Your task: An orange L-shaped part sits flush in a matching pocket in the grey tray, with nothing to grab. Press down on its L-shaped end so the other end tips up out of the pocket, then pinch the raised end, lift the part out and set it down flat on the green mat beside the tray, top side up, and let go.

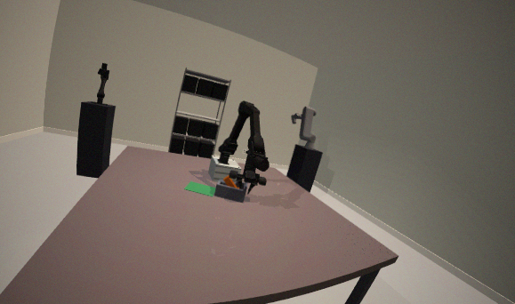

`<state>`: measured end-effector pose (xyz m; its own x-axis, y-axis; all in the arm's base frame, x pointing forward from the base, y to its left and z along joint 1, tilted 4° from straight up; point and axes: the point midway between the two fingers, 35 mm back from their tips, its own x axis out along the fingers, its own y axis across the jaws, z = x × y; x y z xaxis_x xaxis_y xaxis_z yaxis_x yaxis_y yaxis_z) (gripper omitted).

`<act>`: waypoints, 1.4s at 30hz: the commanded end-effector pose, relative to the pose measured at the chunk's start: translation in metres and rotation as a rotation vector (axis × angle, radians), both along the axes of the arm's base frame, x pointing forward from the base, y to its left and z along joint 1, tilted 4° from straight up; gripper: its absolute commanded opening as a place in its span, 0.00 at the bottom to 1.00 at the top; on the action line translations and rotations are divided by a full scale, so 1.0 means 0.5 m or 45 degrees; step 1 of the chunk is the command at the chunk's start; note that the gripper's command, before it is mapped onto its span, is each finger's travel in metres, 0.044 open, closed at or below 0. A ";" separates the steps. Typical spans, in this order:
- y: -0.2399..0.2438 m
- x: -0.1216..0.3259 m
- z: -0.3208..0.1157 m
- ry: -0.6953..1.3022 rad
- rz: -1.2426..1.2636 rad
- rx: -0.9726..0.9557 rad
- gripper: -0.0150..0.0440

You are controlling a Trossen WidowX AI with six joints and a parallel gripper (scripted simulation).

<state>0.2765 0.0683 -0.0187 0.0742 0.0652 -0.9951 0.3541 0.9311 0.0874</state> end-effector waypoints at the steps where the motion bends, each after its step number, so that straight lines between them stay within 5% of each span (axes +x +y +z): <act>1: -0.004 -0.008 -0.006 0.015 -0.006 -0.010 0.56; 29: 0.018 -0.001 0.024 0.015 -0.005 -0.009 0.56; 38: -0.015 -0.019 0.209 0.014 -0.006 -0.010 0.56; 42: -0.016 -0.020 0.215 0.014 -0.006 -0.011 0.56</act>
<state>0.2703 0.0639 0.0738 0.0677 0.0613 -0.9958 0.3618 0.9287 0.0817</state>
